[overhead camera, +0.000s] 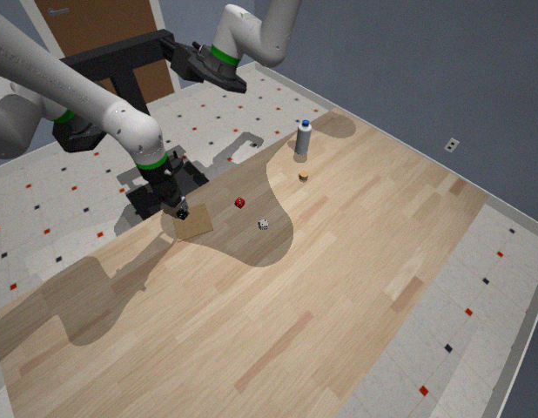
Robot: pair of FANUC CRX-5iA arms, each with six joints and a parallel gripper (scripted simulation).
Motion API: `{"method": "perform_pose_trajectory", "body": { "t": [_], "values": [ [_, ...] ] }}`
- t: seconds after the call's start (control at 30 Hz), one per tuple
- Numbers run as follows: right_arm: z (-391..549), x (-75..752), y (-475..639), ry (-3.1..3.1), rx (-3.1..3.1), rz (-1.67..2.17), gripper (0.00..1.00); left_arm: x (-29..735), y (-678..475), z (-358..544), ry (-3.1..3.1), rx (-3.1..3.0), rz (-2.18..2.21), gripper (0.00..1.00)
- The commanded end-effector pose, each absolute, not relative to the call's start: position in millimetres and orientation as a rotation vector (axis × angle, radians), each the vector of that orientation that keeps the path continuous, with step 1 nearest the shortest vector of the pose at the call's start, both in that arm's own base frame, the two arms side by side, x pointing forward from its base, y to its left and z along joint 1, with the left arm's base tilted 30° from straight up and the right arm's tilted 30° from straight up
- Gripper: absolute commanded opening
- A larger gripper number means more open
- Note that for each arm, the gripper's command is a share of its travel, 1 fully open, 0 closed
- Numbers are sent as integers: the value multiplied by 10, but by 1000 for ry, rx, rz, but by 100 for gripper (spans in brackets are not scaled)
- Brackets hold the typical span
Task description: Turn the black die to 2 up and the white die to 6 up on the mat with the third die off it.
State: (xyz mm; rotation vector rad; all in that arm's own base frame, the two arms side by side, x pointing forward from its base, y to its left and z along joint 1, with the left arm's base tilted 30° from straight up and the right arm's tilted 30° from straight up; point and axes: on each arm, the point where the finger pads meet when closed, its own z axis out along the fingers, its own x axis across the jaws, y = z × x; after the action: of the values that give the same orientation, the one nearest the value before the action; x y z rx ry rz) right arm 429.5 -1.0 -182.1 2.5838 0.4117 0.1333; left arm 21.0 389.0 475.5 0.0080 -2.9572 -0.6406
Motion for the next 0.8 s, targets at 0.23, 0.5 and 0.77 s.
{"method": "perform_pose_trajectory", "body": {
  "t": [0.23, 0.5, 0.77],
  "values": [
    [-1826, 4802, 148, 747, 2469, 62, 100, 211, 3889, 4764, -2957, 8, -643, 100],
    [-1844, 5309, 353, 1115, 2294, -42, 100, 211, 3889, 4764, -2957, 8, -643, 100],
    [-1865, 5612, 512, 1356, 2151, -125, 100, 211, 3889, 4764, -2957, 8, -643, 100]
  ]
}}
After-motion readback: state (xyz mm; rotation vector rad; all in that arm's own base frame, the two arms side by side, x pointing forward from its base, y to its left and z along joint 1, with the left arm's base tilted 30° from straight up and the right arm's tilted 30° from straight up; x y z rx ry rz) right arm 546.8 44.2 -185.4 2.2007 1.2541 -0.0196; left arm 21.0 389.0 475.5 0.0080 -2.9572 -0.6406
